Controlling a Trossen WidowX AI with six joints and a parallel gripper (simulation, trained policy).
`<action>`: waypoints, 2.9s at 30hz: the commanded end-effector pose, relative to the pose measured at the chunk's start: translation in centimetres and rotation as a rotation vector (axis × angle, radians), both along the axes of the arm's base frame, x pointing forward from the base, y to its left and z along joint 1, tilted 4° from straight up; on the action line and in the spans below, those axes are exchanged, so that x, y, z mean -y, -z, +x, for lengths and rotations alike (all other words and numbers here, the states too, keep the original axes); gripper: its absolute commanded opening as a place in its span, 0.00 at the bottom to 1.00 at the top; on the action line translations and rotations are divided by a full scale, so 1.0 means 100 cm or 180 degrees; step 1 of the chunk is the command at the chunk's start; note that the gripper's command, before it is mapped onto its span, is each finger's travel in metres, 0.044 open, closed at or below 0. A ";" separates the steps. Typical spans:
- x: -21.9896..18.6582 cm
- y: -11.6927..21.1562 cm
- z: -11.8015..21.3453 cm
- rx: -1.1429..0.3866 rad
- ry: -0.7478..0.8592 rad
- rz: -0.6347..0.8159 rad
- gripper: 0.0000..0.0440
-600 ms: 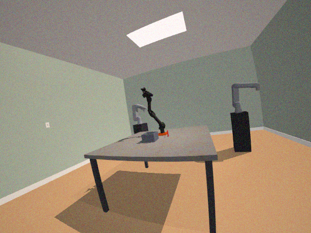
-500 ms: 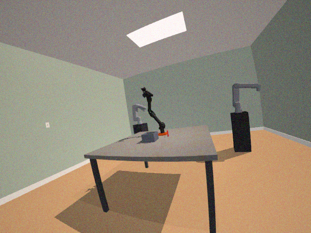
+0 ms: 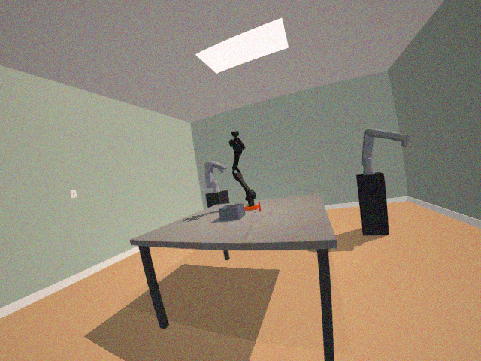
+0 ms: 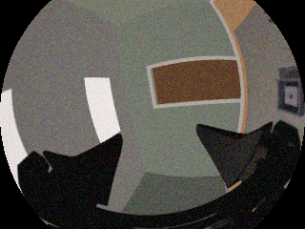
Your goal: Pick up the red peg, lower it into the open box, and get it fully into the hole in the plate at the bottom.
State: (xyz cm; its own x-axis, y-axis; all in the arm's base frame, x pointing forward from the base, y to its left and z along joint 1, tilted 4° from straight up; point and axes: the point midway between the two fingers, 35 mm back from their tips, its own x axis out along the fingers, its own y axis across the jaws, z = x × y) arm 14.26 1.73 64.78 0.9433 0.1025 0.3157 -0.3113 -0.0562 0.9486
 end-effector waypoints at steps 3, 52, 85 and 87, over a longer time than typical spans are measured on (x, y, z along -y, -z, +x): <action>-0.056 0.030 0.020 -0.0105 -0.0074 -0.0628 1.00; -0.139 0.500 0.047 -0.4094 -0.1364 -0.3399 1.00; -0.129 0.630 0.009 -0.5249 -0.1281 -0.2071 0.64; -0.130 0.630 0.008 -0.5284 -0.1315 -0.2031 0.52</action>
